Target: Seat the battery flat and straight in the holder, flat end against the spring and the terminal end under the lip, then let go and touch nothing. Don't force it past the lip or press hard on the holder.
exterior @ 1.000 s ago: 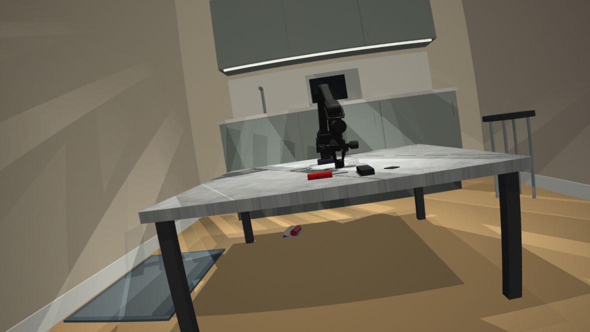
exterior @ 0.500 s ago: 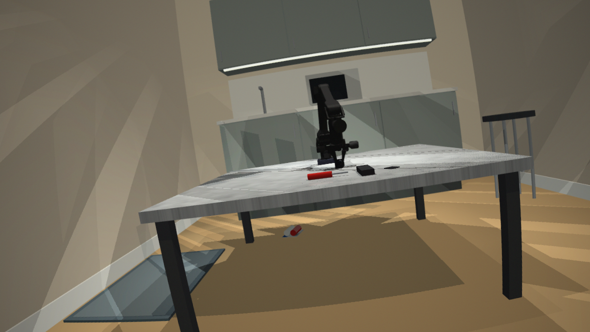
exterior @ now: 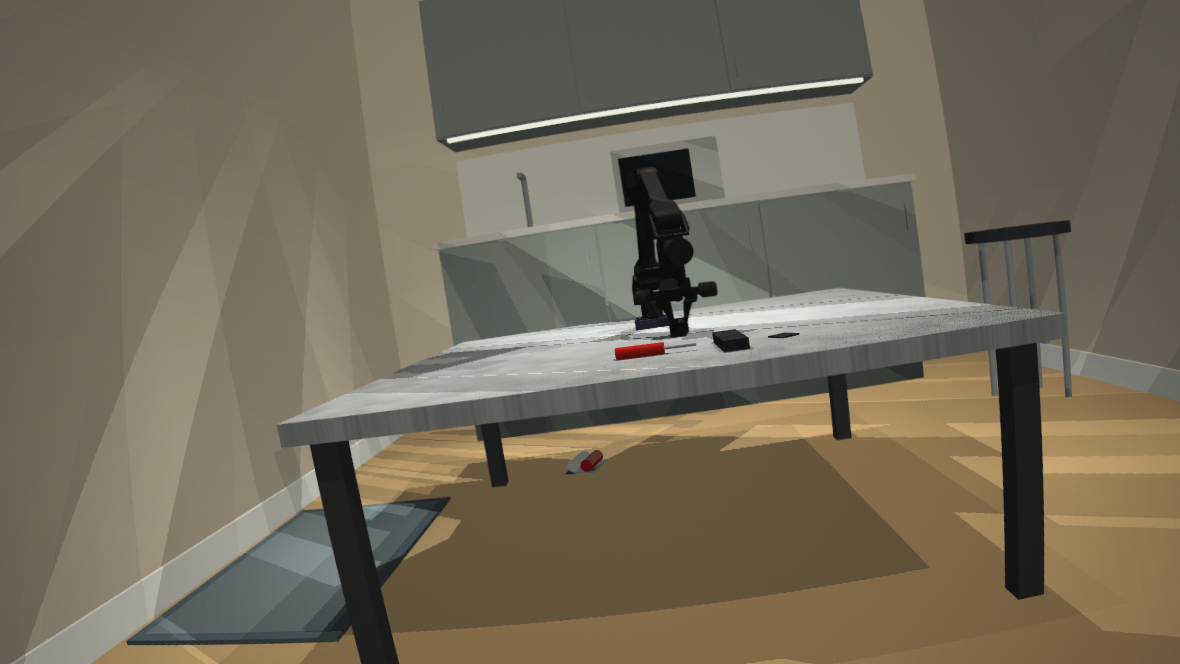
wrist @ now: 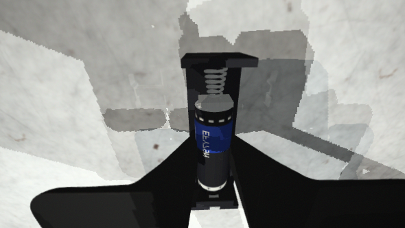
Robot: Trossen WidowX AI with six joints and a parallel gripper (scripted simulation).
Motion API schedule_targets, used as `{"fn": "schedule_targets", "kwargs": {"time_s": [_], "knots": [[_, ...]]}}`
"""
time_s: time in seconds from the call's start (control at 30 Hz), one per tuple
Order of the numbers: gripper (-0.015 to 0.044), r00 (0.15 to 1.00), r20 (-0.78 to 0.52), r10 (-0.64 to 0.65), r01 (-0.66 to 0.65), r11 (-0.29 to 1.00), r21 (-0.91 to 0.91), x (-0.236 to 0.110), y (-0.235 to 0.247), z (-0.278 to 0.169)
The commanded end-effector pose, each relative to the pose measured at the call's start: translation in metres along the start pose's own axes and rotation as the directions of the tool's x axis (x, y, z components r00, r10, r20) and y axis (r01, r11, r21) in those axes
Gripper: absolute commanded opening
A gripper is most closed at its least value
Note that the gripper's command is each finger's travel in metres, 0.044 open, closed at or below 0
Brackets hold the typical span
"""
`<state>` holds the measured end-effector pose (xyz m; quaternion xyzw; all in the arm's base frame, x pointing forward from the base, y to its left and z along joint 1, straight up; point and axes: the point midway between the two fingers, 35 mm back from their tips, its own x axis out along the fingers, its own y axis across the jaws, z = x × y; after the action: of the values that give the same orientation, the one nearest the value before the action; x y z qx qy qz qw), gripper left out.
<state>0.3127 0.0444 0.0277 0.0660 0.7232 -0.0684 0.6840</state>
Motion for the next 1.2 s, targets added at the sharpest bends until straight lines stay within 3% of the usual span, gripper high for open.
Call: {"fn": "schedule_targets", "kwargs": {"time_s": [0.0,0.17,0.3,0.77,0.87,1.1,1.17], "knots": [[0.0074,1.0,0.0,0.0,0.0,1.0,0.004,0.0,-0.001,-0.001],[0.0074,1.0,0.0,0.0,0.0,1.0,0.004,0.0,-0.001,-0.001],[0.0176,1.0,0.0,0.0,0.0,1.0,0.004,0.0,-0.001,-0.001],[0.0176,1.0,0.001,0.001,-0.001,1.0,0.001,-0.015,-0.001,-0.002],[0.0254,1.0,-0.002,-0.001,0.001,1.0,0.001,-0.024,-0.001,-0.002],[0.0438,1.0,0.001,0.001,-0.001,1.0,0.001,-0.082,-0.002,-0.007],[0.044,1.0,0.001,0.001,-0.001,1.0,0.001,-0.088,-0.002,-0.008]]}}
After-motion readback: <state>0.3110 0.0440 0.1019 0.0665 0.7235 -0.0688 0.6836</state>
